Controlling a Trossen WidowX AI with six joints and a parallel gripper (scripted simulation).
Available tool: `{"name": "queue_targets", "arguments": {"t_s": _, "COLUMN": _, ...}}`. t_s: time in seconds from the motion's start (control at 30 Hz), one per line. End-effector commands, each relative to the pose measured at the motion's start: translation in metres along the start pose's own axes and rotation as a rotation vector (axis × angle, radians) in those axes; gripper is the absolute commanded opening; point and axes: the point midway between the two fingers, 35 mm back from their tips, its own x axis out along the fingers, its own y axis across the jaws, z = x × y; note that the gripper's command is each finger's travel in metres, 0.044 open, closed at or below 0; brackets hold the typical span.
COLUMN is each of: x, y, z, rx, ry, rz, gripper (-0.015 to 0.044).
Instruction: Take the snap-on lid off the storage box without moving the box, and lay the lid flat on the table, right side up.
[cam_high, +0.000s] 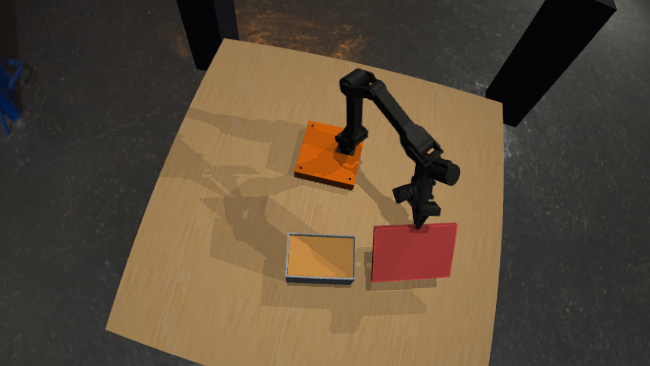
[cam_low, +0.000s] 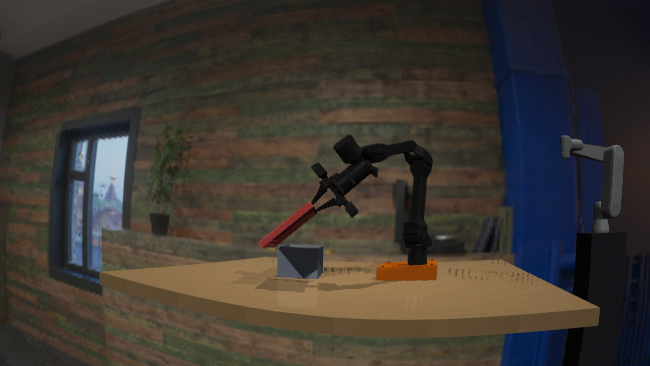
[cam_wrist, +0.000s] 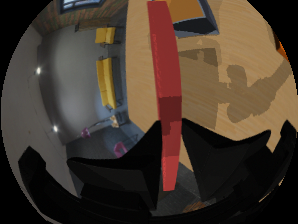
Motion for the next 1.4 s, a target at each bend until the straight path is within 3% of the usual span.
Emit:
{"name": "queue_targets", "arguments": {"t_s": 0.0, "x": -0.002, "y": 0.003, "z": -0.009, "rx": 0.008, "ry": -0.003, "rz": 0.009, "gripper": 0.0000}}
{"name": "queue_targets", "arguments": {"t_s": 0.47, "x": -0.004, "y": 0.001, "z": -0.036, "rx": 0.010, "ry": -0.001, "rz": 0.008, "gripper": 0.0000}}
{"name": "queue_targets", "arguments": {"t_s": 1.37, "x": 0.011, "y": -0.018, "z": -0.030, "rx": 0.010, "ry": -0.002, "rz": 0.009, "gripper": 0.0000}}
